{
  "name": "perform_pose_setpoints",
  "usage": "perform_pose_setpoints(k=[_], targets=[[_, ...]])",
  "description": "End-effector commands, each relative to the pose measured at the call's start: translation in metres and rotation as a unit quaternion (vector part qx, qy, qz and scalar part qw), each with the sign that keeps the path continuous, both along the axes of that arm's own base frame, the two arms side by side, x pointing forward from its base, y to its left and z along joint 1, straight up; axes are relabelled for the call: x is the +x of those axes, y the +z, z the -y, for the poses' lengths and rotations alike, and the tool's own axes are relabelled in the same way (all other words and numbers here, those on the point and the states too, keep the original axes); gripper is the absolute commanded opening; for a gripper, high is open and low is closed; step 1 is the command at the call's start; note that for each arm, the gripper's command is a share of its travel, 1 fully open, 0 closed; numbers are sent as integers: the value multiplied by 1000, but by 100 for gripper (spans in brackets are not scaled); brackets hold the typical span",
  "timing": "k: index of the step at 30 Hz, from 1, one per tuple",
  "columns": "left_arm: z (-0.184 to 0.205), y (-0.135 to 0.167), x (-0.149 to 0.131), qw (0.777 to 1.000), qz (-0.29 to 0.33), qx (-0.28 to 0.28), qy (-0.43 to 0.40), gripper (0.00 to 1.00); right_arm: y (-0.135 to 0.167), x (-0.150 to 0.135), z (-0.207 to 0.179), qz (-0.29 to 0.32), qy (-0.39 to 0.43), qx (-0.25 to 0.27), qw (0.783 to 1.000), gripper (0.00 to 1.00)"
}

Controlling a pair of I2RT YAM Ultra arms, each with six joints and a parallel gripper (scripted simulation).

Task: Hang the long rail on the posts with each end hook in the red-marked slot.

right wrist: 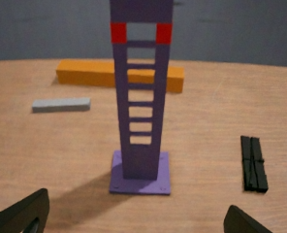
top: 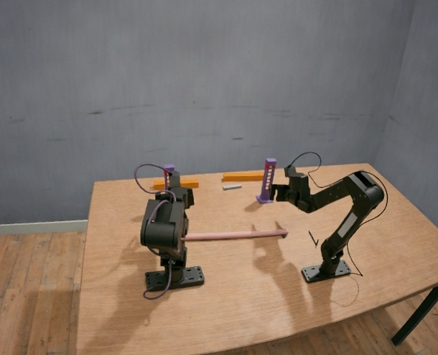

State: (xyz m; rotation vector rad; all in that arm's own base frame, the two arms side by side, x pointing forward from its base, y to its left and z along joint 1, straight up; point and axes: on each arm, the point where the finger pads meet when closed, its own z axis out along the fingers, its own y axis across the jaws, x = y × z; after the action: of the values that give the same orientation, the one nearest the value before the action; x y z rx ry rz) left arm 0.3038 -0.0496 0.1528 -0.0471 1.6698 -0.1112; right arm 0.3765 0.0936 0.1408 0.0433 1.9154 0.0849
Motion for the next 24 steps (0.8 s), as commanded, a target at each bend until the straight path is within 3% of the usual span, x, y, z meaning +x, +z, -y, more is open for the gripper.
perform_pose_setpoints(k=[1,19,21,23,24], targets=[[-1,-2,-2,1000,3,3,4,100,14,4,-2,44,-20,12,999,100],[-1,-2,-2,1000,4,3,5,100,14,3,-7,39,-7,6,999,100],[0,-5,0,1000,-7,19,1,77,14,3,-7,39,-7,6,999,100],[5,-13,1,998,-28,46,-13,55,10,2,-7,31,-2,-5,1000,77],[7,-18,3,996,-45,68,-20,48,5,4,-10,18,6,-16,1000,66]])
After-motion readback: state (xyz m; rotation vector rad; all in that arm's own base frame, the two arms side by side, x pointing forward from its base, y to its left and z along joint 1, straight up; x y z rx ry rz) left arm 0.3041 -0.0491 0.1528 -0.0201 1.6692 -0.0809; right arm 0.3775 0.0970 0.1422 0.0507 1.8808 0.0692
